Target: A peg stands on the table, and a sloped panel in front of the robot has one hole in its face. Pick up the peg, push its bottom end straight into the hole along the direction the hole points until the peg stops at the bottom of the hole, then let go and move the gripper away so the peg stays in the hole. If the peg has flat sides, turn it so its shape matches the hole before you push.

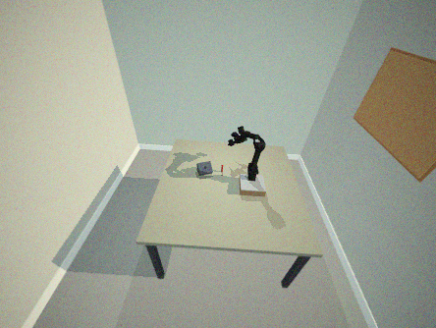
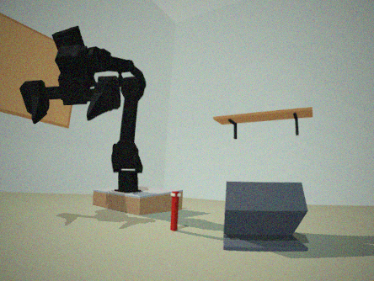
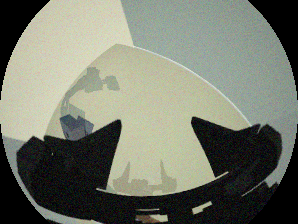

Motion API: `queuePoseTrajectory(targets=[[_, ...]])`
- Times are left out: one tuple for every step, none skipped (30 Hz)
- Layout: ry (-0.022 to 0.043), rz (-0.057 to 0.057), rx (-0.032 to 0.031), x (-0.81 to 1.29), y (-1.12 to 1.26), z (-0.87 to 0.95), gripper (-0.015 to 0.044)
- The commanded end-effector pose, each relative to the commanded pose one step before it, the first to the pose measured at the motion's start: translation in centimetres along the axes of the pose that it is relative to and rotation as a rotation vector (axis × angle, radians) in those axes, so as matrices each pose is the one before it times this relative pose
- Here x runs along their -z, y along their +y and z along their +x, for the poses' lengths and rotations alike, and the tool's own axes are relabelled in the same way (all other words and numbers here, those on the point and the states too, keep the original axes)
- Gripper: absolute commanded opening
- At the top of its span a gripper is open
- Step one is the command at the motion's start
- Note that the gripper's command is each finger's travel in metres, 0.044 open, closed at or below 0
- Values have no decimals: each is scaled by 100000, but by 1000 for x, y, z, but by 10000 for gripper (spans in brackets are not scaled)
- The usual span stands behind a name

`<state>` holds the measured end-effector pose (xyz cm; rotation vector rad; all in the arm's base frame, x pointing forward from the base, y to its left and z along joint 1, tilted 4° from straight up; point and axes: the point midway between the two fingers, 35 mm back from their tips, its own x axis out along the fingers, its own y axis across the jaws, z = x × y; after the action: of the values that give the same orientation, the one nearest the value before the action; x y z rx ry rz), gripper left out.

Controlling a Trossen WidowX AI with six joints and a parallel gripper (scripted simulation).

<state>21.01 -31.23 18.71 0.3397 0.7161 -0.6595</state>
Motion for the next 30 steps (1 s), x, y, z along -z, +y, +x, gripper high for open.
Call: queuePoseTrajectory(targets=[[5109,196,-1620,457,1422,821,440],[1232,-103,-465,131,374,190,440],[1235,-119,-448,132,374,189,440],[1238,-134,-431,133,373,187,440],[1240,-150,-414,134,373,185,440],[1242,-166,-397,135,372,183,440],[1244,-181,-379,136,371,181,440],[1246,-197,-362,137,371,179,440],[1247,-212,-344,137,370,177,440],[1248,-227,-327,138,369,175,440],[1249,-242,-309,139,368,173,440],[1250,-257,-291,140,367,170,440],[1250,-272,-273,141,367,168,440],[1201,-257,-247,136,361,165,440],[1201,-271,-229,137,360,163,440],[1200,-285,-211,137,359,160,440],[1199,-298,-193,138,358,158,440],[1197,-312,-176,139,358,156,440],[1196,-325,-158,140,357,154,440],[1194,-338,-140,141,356,152,440],[1191,-351,-122,141,354,150,440],[1189,-364,-103,142,353,147,440],[1186,-377,-85,143,352,145,440],[1244,-431,-70,155,355,143,440],[1241,-445,-51,156,354,141,440],[1237,-458,-32,156,352,138,440],[1233,-471,-13,157,351,136,440],[1229,-484,6,157,350,133,440],[1225,-496,25,157,348,131,440],[1220,-509,44,158,347,129,440]])
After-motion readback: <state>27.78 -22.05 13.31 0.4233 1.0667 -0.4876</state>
